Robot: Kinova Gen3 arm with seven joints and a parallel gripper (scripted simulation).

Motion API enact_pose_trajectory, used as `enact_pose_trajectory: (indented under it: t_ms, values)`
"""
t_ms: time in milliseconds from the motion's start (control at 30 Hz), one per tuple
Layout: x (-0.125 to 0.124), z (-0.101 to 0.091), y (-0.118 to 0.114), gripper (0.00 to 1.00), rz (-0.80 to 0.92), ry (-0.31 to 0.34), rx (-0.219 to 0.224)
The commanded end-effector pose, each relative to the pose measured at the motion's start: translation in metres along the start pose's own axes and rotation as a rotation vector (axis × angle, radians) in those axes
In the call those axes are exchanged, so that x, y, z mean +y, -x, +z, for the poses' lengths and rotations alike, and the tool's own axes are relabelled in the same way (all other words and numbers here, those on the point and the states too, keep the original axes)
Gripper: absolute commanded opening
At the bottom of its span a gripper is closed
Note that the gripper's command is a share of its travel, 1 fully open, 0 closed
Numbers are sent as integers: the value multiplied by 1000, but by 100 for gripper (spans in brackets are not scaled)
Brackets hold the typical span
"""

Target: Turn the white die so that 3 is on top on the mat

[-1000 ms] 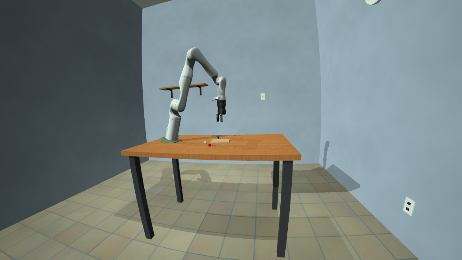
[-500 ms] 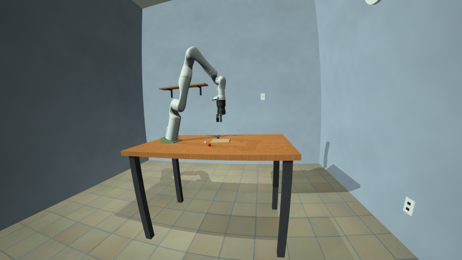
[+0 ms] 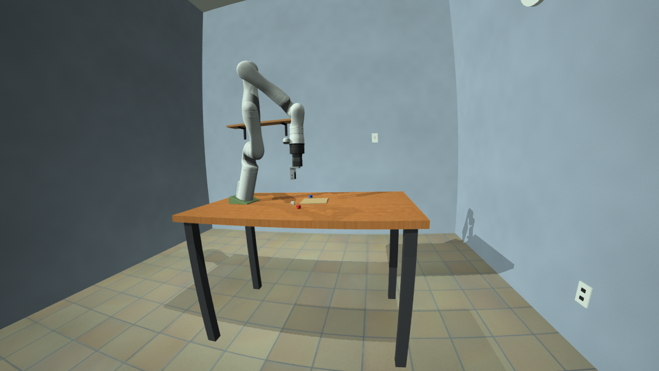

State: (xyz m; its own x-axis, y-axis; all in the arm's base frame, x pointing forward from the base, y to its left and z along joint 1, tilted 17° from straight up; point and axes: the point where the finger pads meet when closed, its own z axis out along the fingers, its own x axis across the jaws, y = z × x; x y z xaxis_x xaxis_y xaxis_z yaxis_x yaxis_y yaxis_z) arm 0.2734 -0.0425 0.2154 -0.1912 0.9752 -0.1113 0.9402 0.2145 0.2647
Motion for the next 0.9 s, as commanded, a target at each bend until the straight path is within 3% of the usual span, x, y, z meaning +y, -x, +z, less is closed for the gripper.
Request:
enact_pose_trajectory:
  t_ms: [0, 733, 867]
  values:
    - [-8, 0, 8, 100, 47, 13, 22]
    - [-9, 0, 8, 100, 48, 13, 22]
    - [-8, 10, 6, 100, 46, 8, 29]
